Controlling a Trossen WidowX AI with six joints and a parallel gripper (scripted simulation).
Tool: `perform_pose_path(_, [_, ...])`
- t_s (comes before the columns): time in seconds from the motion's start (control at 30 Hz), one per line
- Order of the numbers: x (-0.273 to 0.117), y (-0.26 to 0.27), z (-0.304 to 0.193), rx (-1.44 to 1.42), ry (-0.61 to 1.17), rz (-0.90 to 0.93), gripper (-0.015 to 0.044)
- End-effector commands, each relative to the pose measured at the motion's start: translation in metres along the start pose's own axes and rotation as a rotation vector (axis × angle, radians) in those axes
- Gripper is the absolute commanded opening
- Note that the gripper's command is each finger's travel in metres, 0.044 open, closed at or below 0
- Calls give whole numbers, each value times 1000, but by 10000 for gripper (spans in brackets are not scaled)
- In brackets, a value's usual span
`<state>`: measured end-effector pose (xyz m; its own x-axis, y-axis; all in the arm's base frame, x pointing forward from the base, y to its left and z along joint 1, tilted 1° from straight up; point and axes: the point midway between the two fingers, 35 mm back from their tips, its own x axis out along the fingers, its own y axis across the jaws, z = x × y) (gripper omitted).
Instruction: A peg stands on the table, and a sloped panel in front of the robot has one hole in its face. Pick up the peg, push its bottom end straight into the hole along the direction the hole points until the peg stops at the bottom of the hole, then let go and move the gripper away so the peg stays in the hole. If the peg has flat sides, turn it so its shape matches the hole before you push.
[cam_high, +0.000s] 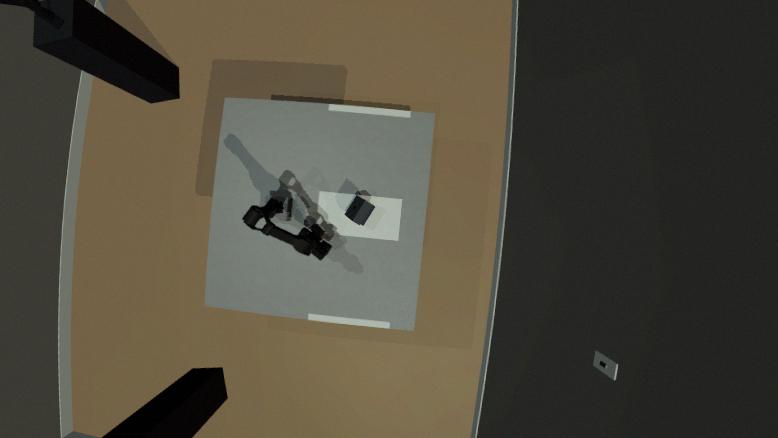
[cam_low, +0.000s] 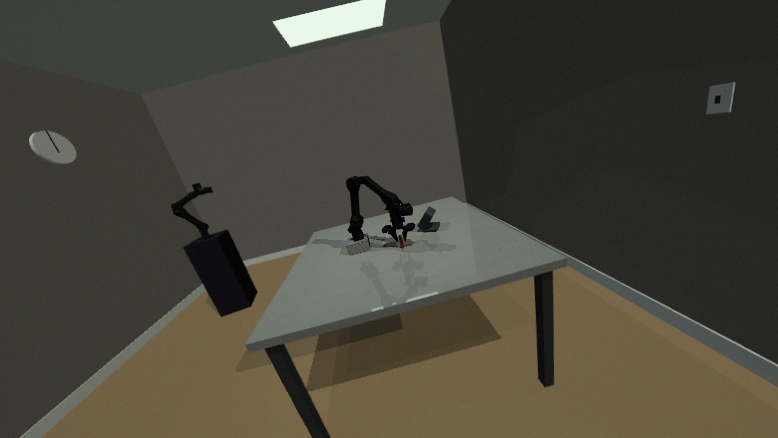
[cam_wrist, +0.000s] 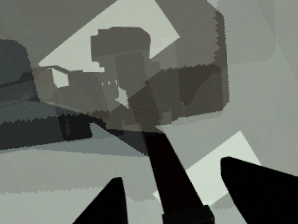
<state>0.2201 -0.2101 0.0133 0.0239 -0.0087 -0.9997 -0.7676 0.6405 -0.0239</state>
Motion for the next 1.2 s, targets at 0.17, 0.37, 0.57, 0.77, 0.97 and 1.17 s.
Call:
perform_pose_path(0.17, [-1, 0, 0, 0, 0, -1, 33])
perform_pose_path(0.37, [-1, 0, 0, 0, 0, -1, 0])
perform_pose_path(0.57, [-5, -1, 0, 0, 0, -1, 0])
perform_pose_path(0.77, [-30, -2, 0, -2, 2, 1, 0])
perform_pose_path(0.97, [-59, -1, 1, -4, 4, 4, 0])
perform_pose_path(1.17, [-80, 2, 2, -6, 5, 6, 0])
